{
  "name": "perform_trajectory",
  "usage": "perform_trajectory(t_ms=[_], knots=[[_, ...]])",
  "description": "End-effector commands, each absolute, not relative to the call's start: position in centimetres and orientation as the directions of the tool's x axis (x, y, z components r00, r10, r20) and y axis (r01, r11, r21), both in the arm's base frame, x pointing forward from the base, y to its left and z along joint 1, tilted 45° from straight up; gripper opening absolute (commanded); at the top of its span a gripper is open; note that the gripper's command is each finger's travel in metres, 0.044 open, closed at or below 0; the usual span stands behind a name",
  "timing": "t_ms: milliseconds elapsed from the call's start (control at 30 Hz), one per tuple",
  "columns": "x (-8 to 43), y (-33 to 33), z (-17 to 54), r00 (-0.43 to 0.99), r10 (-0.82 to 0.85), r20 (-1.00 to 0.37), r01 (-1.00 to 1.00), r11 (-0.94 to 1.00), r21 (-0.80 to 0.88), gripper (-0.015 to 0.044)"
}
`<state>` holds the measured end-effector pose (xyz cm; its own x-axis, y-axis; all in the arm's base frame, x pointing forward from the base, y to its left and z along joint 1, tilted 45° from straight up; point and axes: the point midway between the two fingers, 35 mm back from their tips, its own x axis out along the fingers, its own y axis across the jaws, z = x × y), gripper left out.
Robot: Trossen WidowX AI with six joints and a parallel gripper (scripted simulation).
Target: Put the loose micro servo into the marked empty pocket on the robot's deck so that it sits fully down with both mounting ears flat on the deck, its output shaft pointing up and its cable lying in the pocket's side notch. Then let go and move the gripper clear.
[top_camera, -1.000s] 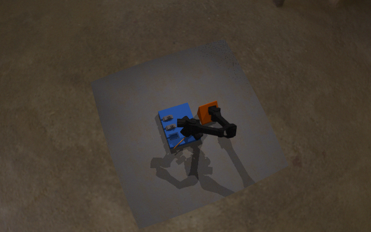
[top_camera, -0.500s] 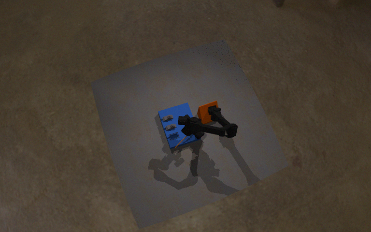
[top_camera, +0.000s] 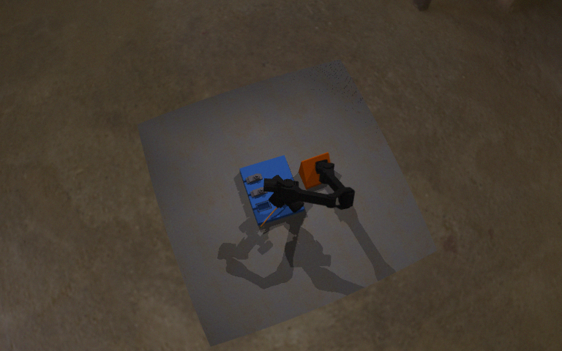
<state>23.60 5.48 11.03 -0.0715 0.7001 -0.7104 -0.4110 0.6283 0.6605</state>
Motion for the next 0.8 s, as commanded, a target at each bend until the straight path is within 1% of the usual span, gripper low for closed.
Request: perform_trajectory(t_ms=[0, 267, 633, 767], knots=[[24.04, 4.93, 10.65, -0.065, 0.7, -0.712, -0.414, 0.63, 0.657, 0.0], [24.08, 4.1, 9.83, -0.065, 0.699, -0.712, -0.384, 0.641, 0.665, 0.0], [24.07, 4.09, 9.83, -0.065, 0.699, -0.712, -0.065, 0.709, 0.702, 0.0], [24.07, 4.09, 9.83, -0.065, 0.699, -0.712, -0.044, 0.711, 0.702, 0.0]])
